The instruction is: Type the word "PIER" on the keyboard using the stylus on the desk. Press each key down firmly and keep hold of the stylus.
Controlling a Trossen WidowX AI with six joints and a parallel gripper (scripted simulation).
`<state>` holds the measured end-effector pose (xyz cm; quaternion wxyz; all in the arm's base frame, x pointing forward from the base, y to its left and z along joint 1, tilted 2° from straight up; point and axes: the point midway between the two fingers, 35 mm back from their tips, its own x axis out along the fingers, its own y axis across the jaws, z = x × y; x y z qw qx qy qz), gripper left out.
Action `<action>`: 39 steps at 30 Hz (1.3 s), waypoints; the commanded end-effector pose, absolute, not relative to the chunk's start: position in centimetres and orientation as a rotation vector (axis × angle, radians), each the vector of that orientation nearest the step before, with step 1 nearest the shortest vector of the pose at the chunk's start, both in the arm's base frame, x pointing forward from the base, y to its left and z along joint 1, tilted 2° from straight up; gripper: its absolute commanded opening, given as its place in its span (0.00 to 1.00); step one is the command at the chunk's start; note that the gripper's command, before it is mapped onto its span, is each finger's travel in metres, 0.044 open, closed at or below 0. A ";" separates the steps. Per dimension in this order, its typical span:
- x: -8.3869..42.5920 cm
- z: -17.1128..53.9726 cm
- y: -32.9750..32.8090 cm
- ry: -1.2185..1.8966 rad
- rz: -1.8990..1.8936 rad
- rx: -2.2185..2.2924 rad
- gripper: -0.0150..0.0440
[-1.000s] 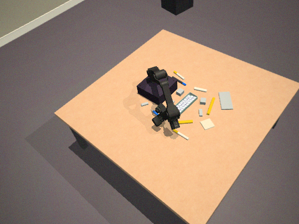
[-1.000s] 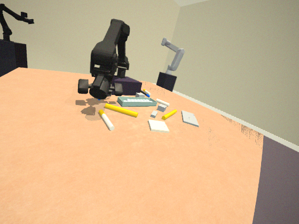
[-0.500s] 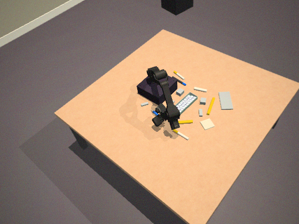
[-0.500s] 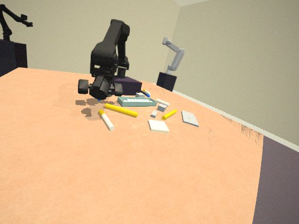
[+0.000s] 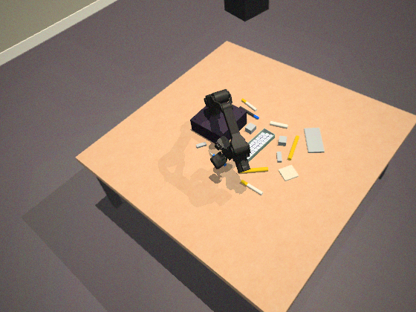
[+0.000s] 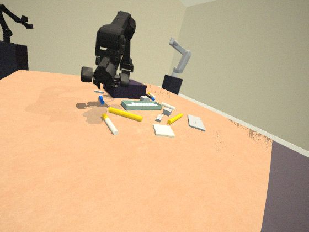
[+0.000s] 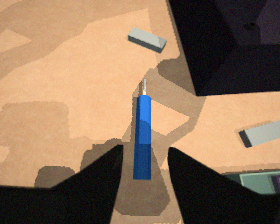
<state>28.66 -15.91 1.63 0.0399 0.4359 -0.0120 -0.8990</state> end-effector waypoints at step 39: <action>23.5 0.0 -16.2 -0.018 -2.652 1.539 0.51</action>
